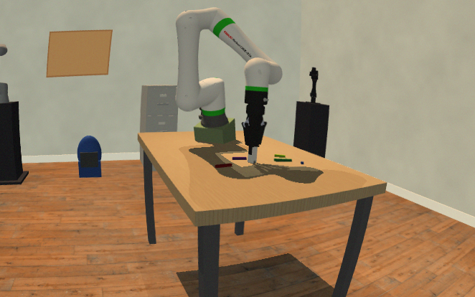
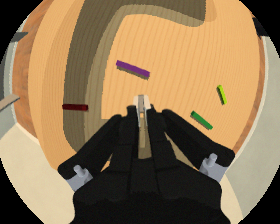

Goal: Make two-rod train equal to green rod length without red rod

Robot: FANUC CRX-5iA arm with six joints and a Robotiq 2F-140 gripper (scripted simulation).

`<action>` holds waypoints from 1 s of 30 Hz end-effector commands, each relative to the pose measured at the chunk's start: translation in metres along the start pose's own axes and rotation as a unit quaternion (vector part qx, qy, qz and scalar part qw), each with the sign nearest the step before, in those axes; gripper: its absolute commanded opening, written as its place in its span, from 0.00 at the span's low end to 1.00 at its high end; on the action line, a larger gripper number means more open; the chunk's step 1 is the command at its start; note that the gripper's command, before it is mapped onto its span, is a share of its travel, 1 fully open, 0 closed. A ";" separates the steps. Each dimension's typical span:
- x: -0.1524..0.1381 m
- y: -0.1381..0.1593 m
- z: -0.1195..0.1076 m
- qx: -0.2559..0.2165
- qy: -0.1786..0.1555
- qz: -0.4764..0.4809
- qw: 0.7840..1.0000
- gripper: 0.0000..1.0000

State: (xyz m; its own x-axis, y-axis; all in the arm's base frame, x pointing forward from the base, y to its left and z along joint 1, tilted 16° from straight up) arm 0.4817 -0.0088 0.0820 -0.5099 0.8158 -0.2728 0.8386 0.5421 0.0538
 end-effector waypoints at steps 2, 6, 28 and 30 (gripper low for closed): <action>0.000 0.000 0.000 0.000 0.000 0.000 1.000 0.03; 0.000 0.000 0.000 0.000 0.000 0.000 1.000 0.03; 0.000 0.000 0.000 0.000 0.000 0.000 1.000 0.15; 0.000 0.000 0.000 0.000 0.000 0.000 1.000 0.15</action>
Point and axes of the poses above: the point where the finger pads meet when closed, its own z axis out along the fingers, its own x axis across the jaws, y = z × x, the point moved 5 cm from there along -z, back along the fingers, and after that the axes turned 13 degrees about -z, right-handed, at the moved point
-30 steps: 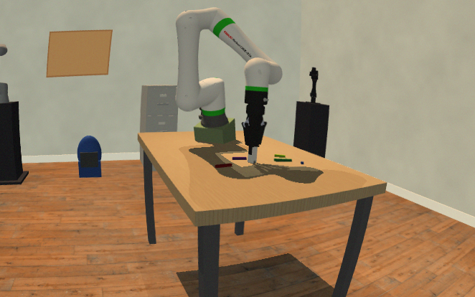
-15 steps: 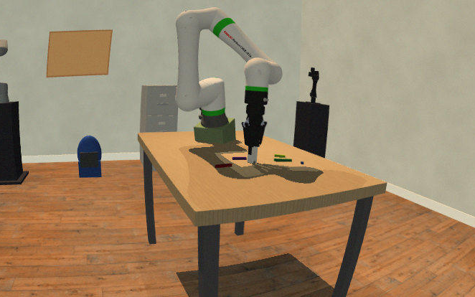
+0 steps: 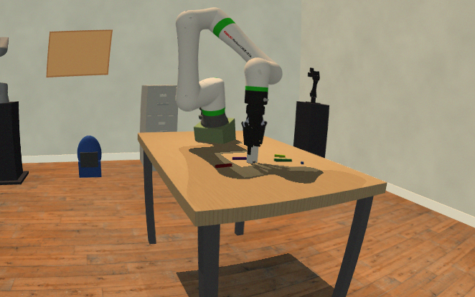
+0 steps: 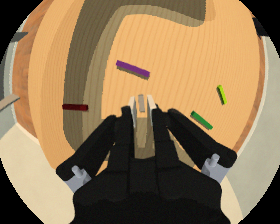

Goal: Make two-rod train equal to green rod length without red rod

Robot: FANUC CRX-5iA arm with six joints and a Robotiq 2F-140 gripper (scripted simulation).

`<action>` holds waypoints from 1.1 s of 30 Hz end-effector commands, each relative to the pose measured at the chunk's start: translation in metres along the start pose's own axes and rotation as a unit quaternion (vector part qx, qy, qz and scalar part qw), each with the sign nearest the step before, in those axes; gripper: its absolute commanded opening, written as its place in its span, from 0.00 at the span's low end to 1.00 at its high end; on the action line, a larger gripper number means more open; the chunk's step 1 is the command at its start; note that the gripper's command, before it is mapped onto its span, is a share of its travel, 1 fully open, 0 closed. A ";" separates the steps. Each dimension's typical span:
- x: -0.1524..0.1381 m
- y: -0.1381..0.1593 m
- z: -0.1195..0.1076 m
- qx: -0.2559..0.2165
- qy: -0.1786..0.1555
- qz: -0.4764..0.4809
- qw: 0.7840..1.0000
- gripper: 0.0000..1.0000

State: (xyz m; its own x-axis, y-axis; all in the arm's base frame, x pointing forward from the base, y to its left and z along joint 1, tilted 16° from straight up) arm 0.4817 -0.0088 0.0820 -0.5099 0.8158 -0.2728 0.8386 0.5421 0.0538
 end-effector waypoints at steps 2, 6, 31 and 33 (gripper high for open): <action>0.000 0.000 0.000 0.000 0.000 0.000 1.000 0.15; 0.000 0.000 -0.003 0.000 0.000 0.000 1.000 0.15; 0.000 0.000 -0.088 0.000 0.000 0.000 1.000 0.15; 0.000 0.000 -0.090 0.000 0.000 0.000 1.000 0.15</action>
State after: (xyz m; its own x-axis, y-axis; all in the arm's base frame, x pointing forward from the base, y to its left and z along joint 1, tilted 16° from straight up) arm 0.4649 0.0089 0.1667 -0.5099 0.8158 -0.2729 0.8386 0.5421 0.0538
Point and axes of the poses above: the point where the finger pads meet when closed, its own z axis out along the fingers, its own x axis across the jaws, y = z × x, the point moved 5 cm from there along -z, back along the fingers, and after that the axes turned 13 degrees about -z, right-handed, at the moved point
